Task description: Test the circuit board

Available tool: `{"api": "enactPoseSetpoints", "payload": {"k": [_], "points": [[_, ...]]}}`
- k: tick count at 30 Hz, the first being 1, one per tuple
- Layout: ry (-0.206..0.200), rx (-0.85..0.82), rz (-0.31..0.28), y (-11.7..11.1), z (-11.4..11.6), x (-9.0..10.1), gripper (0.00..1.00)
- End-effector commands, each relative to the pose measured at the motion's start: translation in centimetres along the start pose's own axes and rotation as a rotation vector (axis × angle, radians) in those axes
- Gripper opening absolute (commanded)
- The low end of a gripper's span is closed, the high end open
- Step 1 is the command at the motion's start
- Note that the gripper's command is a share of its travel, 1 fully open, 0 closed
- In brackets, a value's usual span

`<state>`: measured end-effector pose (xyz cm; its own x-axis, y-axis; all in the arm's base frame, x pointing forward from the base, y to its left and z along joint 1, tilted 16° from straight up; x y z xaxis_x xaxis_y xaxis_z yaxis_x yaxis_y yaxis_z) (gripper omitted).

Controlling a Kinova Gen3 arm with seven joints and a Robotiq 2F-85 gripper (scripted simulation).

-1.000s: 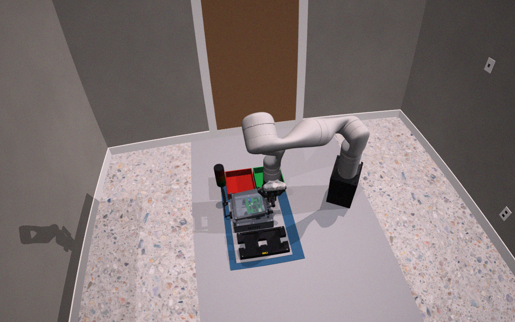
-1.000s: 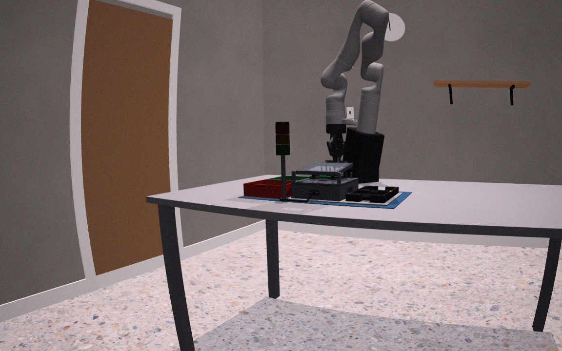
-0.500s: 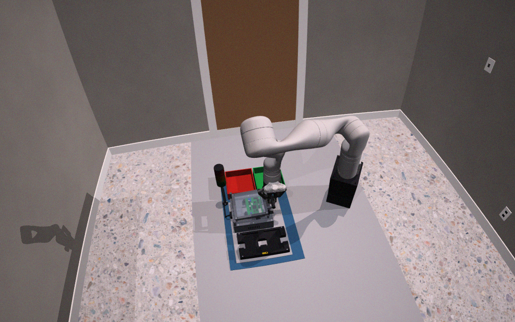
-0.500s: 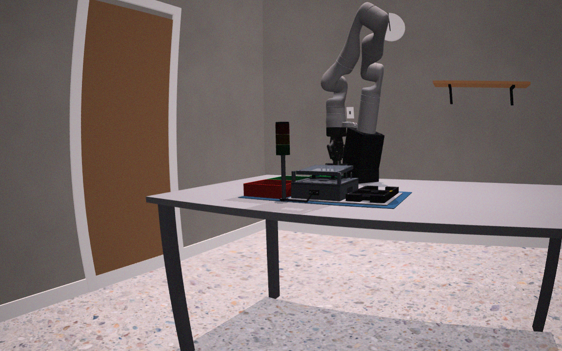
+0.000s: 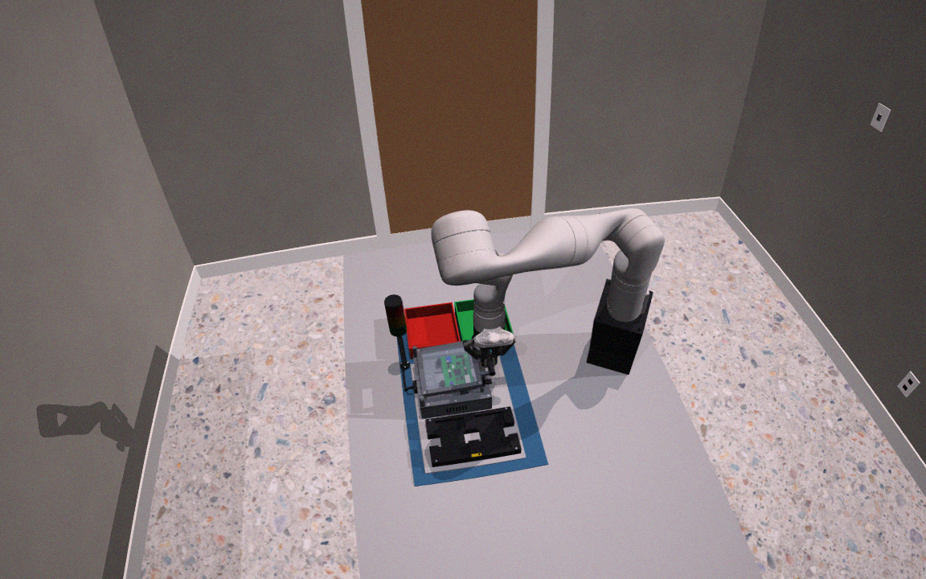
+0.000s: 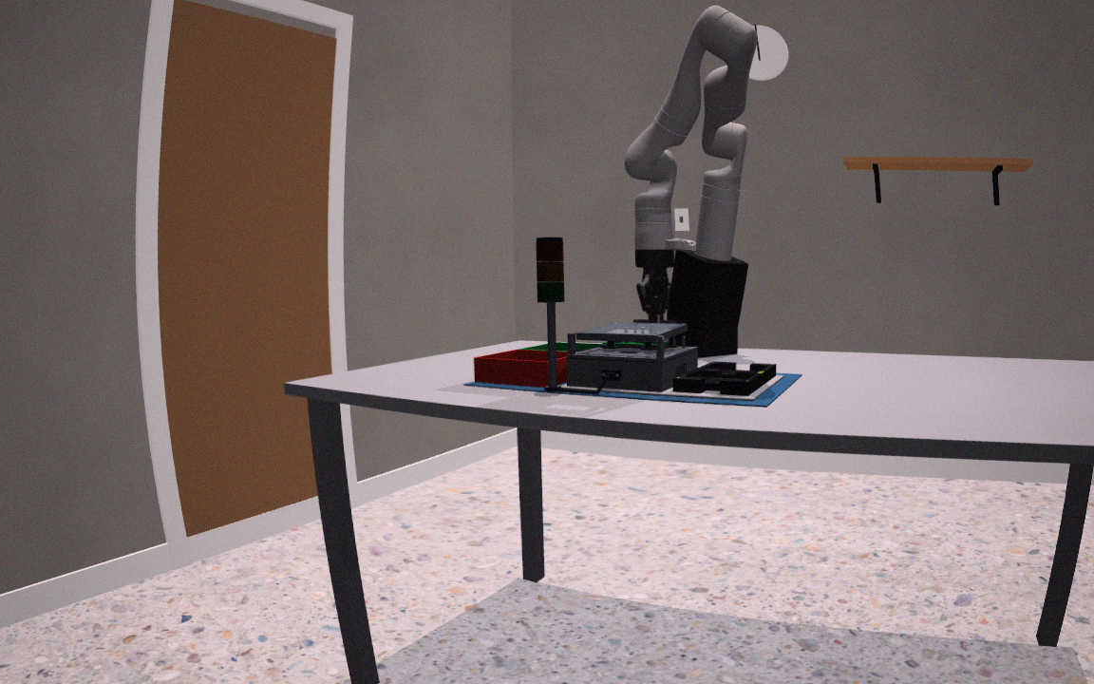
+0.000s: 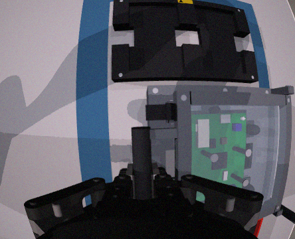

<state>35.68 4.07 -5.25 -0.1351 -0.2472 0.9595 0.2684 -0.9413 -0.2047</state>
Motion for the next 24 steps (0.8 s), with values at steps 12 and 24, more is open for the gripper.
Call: {"api": "enactPoseSetpoints", "payload": {"k": [12,24], "points": [[-0.003,0.003,0.0,0.0,0.01,-0.2,0.0],[-0.003,0.004,0.0,0.0,0.01,-0.5,0.0]]}}
Point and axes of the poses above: the point where the finger pads meet when closed, its own x axis back along the fingers, its own z axis across the jaws, y = z × x, the point moved 3 cm from there along x, back along the fingers, and after that the axes turned 10 degrees about x, right-handed, at the moved point
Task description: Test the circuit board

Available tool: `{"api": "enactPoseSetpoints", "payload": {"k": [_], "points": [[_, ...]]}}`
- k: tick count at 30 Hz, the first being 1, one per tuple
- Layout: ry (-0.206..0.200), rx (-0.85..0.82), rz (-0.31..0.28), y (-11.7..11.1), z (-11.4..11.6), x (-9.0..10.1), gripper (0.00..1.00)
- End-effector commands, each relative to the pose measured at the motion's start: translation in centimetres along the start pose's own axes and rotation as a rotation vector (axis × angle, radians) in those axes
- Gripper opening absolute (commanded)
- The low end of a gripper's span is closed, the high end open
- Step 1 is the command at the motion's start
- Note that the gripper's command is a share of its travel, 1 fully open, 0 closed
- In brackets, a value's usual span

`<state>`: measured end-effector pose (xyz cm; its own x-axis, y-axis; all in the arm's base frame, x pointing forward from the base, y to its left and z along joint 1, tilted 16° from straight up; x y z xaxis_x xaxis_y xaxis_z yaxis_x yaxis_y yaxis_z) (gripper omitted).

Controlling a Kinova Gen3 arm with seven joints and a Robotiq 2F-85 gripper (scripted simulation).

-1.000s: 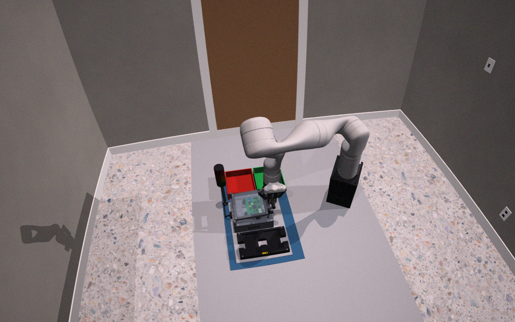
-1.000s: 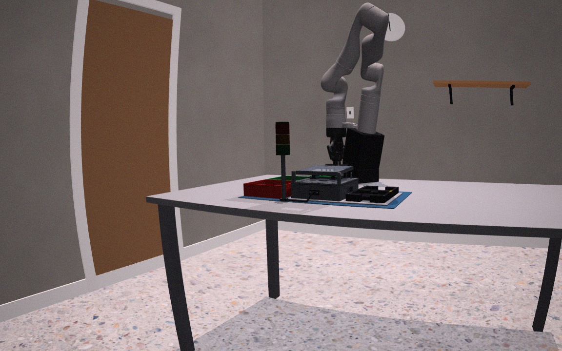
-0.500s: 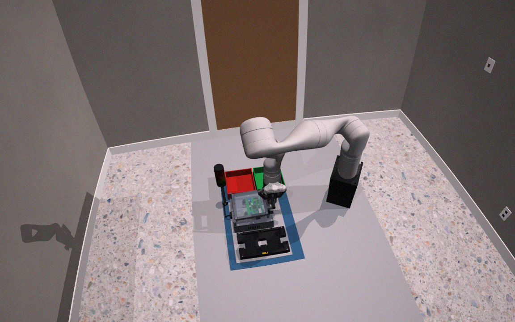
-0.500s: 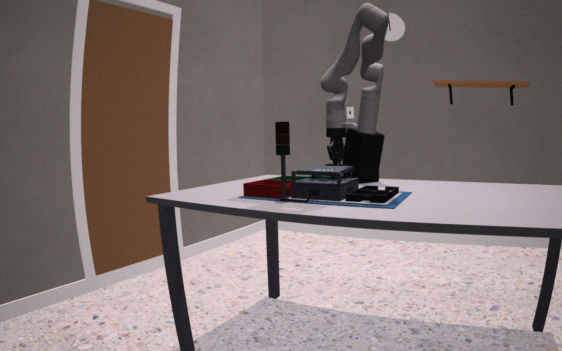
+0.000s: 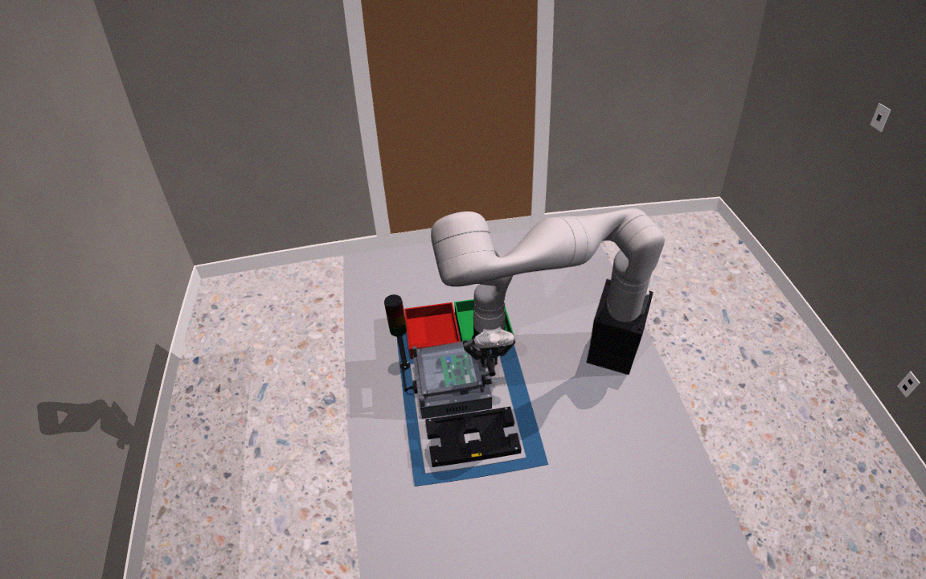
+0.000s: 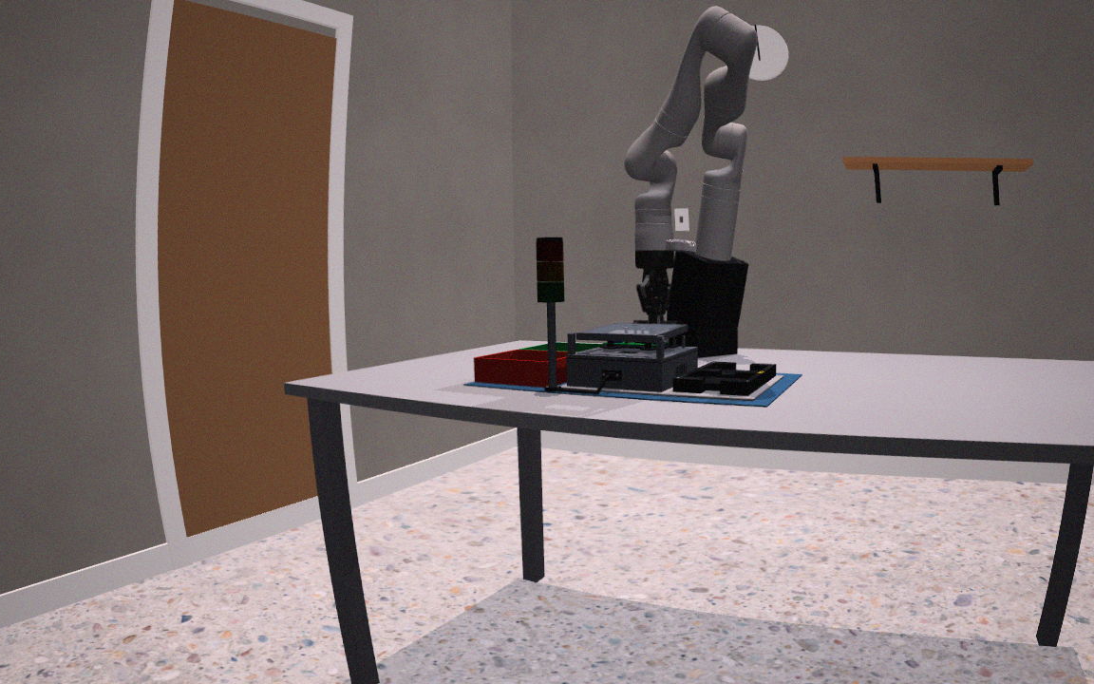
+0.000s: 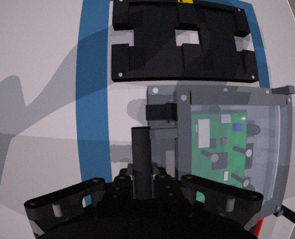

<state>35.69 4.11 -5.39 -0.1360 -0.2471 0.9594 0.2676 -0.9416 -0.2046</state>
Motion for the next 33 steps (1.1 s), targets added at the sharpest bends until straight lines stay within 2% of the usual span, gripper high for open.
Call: {"api": "enactPoseSetpoints", "payload": {"k": [1,33], "points": [[-0.003,0.004,0.0,0.0,0.02,-0.36,0.0],[-0.003,0.004,0.0,0.0,0.01,-0.96,0.0]]}}
Point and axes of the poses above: the point where the finger pads meet when closed, its own x axis back along the fingers, its own z axis across the jaws, y = z × x, the point moved 3 cm from there along x, back along the fingers, and after that the axes turned 10 degrees about x, right-handed, at the moved point
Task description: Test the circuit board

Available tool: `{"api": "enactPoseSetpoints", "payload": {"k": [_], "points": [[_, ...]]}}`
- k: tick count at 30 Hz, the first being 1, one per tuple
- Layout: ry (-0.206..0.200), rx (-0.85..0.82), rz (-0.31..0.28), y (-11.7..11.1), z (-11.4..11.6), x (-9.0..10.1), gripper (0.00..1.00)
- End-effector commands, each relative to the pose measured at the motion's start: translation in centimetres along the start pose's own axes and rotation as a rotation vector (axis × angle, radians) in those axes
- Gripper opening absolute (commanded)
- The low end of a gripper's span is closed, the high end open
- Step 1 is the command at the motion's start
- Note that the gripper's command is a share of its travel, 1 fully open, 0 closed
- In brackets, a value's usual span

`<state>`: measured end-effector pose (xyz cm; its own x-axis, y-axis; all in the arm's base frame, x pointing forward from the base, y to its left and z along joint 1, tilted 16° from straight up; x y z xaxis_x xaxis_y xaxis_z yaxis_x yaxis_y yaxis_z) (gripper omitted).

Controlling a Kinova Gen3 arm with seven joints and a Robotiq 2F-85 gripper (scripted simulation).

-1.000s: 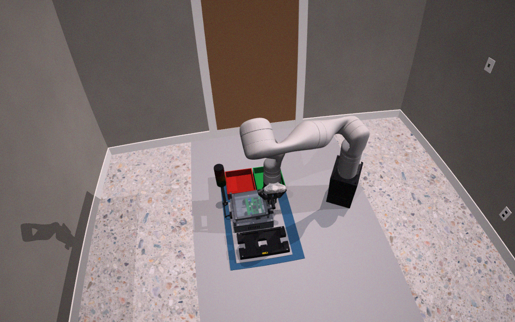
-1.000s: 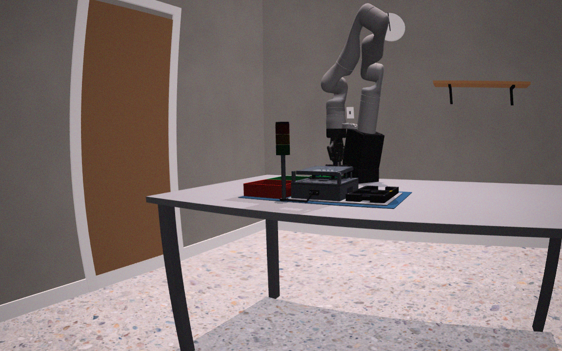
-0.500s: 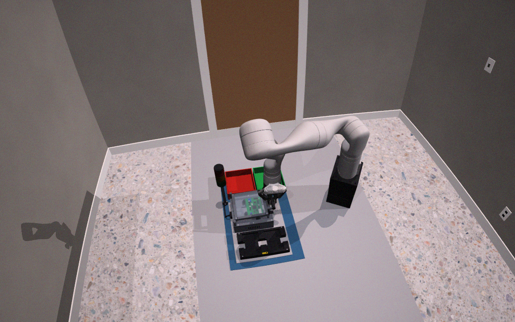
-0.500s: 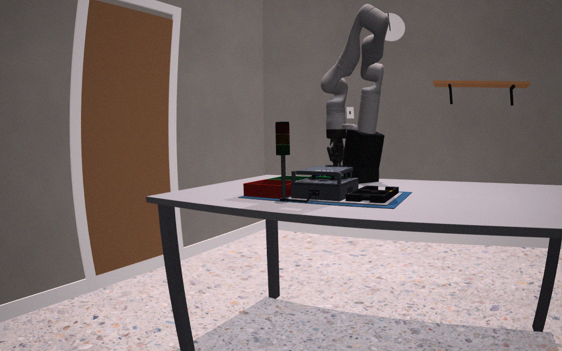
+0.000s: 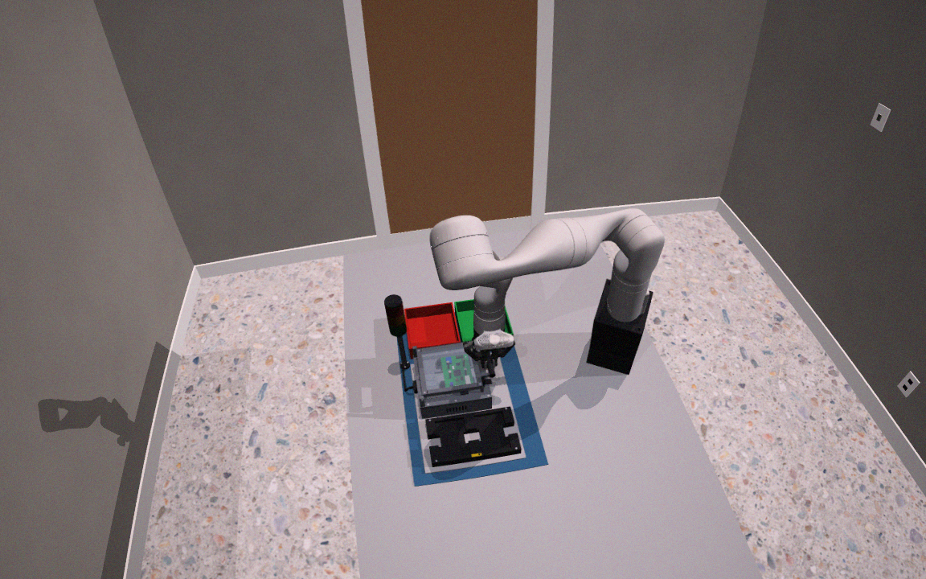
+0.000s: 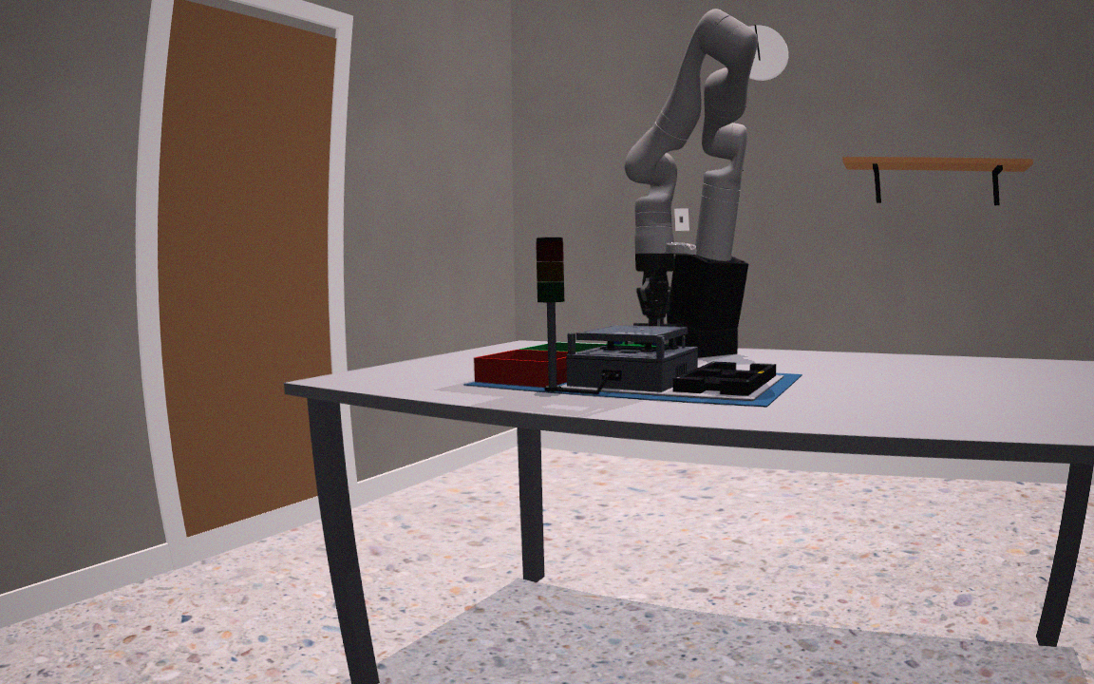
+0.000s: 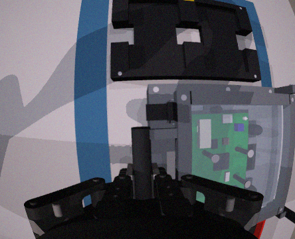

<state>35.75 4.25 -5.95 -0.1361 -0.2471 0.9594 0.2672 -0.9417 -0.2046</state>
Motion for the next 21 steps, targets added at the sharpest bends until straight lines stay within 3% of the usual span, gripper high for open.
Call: {"api": "enactPoseSetpoints", "payload": {"k": [1,21], "points": [[-0.004,0.005,0.0,0.0,0.03,-0.38,0.0],[-0.004,0.005,0.0,0.0,0.03,-0.68,0.0]]}}
Point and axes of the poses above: the point where the finger pads meet when closed, its own x axis back along the fingers, its own z axis across the jaws, y = z × x, the point moved 3 cm from there along x, back along the fingers, and after that the axes turned 10 degrees about x, right-handed, at the moved point
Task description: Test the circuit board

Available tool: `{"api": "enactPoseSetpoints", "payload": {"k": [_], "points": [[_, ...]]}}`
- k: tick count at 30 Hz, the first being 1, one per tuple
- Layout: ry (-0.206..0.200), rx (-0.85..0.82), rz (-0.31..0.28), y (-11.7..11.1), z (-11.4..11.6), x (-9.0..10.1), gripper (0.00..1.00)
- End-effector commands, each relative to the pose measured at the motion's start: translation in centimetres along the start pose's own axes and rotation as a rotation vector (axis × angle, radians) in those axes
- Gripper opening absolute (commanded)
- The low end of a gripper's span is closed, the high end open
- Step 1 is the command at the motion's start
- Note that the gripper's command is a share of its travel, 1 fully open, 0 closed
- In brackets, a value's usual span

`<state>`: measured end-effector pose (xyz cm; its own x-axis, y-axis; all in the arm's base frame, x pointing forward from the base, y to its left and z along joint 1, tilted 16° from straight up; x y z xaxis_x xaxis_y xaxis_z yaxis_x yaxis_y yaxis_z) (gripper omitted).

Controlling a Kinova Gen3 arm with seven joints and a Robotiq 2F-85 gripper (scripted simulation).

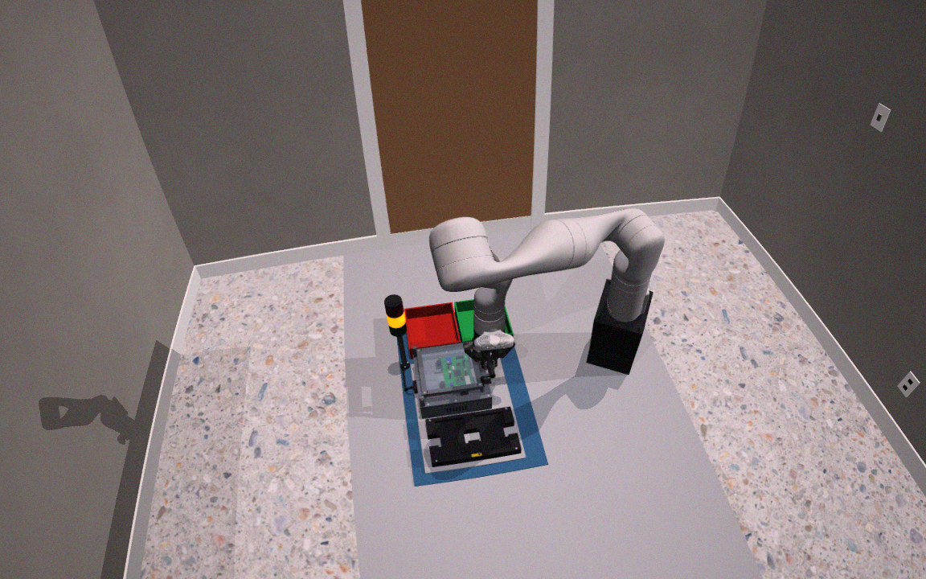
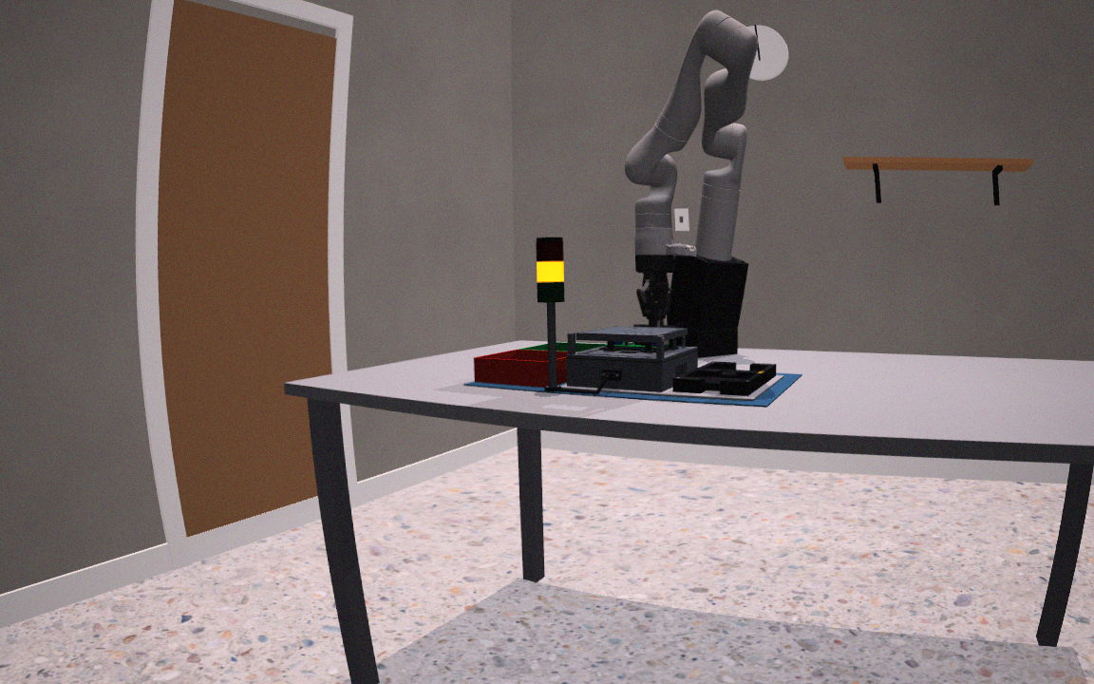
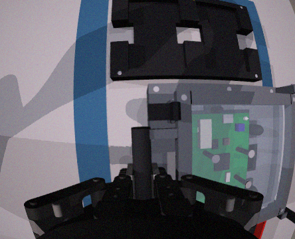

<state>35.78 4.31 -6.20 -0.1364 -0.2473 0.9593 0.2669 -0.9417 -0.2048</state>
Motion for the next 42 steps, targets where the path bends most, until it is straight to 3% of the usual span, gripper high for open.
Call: {"api": "enactPoseSetpoints", "payload": {"k": [1,2,42], "points": [[-0.004,0.005,0.0,0.0,0.03,-0.41,0.0],[-0.004,0.005,0.0,0.0,0.03,-0.41,0.5],[-0.004,0.005,0.0,0.0,0.04,-0.17,0.5]]}}
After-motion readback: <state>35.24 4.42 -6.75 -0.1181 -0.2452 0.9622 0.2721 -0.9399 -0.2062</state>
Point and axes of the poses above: the point where the finger pads meet when closed, its own x axis back along the fingers, its own z axis across the jaws, y = z × x, the point moved 3 cm from there along x, back along the fingers, and after that the axes turned 10 degrees about x, right-handed, at the moved point
